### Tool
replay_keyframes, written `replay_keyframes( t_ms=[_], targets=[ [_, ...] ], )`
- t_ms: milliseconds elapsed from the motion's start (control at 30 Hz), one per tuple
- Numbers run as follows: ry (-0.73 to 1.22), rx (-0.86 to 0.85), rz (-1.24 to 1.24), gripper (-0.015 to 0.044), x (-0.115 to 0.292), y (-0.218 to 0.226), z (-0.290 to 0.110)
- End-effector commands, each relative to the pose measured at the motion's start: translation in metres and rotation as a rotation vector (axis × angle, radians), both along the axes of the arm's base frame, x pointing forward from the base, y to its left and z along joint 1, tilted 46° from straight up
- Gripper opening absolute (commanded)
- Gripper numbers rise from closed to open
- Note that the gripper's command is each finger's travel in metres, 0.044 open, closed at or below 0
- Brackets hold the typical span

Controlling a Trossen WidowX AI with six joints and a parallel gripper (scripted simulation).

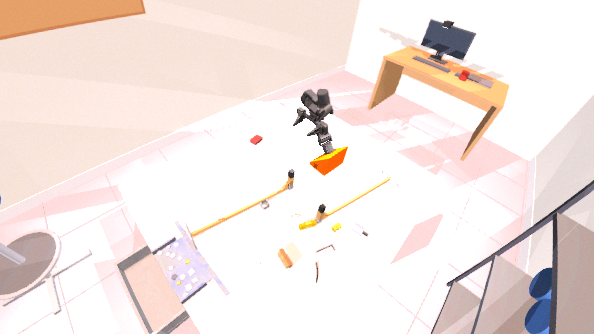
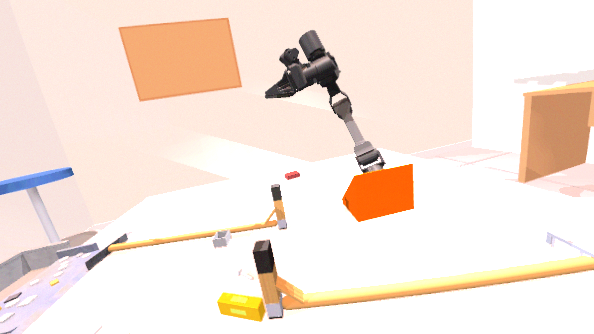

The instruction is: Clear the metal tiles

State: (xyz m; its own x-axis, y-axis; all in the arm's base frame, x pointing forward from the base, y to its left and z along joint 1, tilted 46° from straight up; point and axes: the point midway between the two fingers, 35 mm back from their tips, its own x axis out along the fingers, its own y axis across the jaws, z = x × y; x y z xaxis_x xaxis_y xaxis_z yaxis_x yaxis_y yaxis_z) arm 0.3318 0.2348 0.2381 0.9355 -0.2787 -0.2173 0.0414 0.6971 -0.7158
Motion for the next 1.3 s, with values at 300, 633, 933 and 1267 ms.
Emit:
replay_keyframes(
  t_ms=[300,633,933,1267],
  targets=[
    [-0.056,0.015,0.079,0.0440,-0.042,0.004,0.007],
    [-0.057,0.013,0.082,0.0440,-0.041,0.004,0.007],
    [-0.057,0.013,0.082,0.0440,-0.041,0.004,0.007],
    [-0.057,0.013,0.082,0.0440,-0.041,0.004,0.007]
  ],
)
